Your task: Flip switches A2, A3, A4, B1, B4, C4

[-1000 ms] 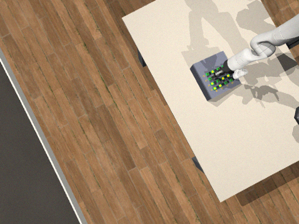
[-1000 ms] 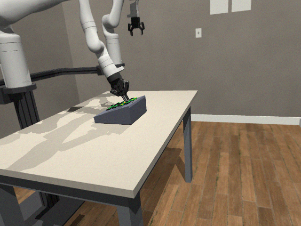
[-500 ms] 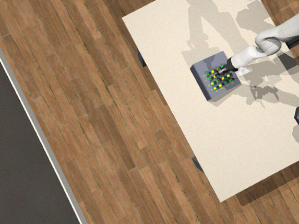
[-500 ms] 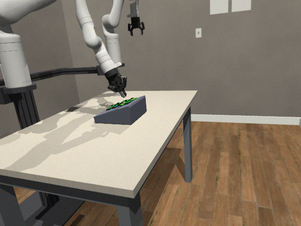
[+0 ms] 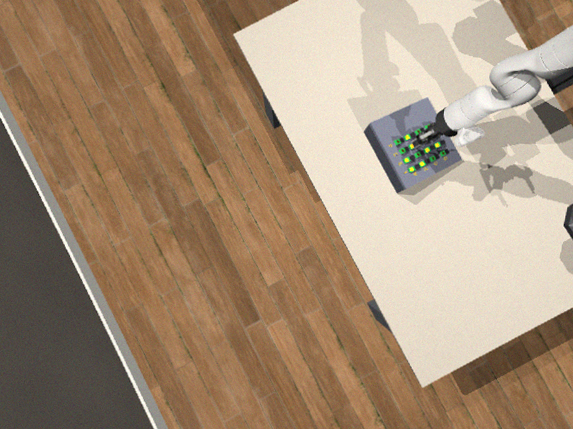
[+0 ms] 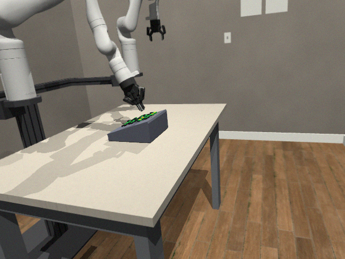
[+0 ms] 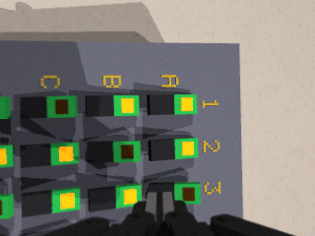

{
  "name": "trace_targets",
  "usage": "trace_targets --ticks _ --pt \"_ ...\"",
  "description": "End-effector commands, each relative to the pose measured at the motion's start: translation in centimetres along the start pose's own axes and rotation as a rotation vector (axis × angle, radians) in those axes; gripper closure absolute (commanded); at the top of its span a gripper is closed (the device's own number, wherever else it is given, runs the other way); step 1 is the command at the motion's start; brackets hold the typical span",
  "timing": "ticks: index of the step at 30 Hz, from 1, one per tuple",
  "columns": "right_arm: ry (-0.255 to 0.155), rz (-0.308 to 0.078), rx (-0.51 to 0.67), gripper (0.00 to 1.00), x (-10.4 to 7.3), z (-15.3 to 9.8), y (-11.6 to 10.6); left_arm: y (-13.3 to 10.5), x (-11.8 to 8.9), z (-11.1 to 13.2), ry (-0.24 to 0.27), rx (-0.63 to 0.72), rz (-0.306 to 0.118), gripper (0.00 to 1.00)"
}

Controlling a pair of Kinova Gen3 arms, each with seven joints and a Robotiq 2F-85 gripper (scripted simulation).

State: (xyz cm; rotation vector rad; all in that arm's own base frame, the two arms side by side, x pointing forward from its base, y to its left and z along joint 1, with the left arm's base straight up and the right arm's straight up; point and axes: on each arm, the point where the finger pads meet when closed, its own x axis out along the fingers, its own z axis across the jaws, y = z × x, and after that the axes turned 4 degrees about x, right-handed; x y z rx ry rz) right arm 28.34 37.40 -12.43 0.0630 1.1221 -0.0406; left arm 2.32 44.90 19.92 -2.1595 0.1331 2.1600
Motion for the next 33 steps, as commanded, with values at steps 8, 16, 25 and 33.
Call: trace_targets --ticks 8,16,25,33 --pt "0.146 -0.005 0.0 0.903 0.0 1.8 -1.3 0.0 -0.1 0.0 0.0 0.0 -0.002 0.002" --pt "0.272 -0.015 0.001 0.903 0.4 3.3 -2.4 0.0 -0.1 0.0 0.0 0.0 -0.002 0.002" --pt "0.312 -0.02 0.0 0.903 0.5 3.8 -2.8 0.0 -0.1 0.0 0.0 0.0 -0.002 0.002" --pt "0.312 -0.021 0.0 0.903 0.5 3.8 -2.7 0.0 -0.1 0.0 0.0 0.0 -0.002 0.002"
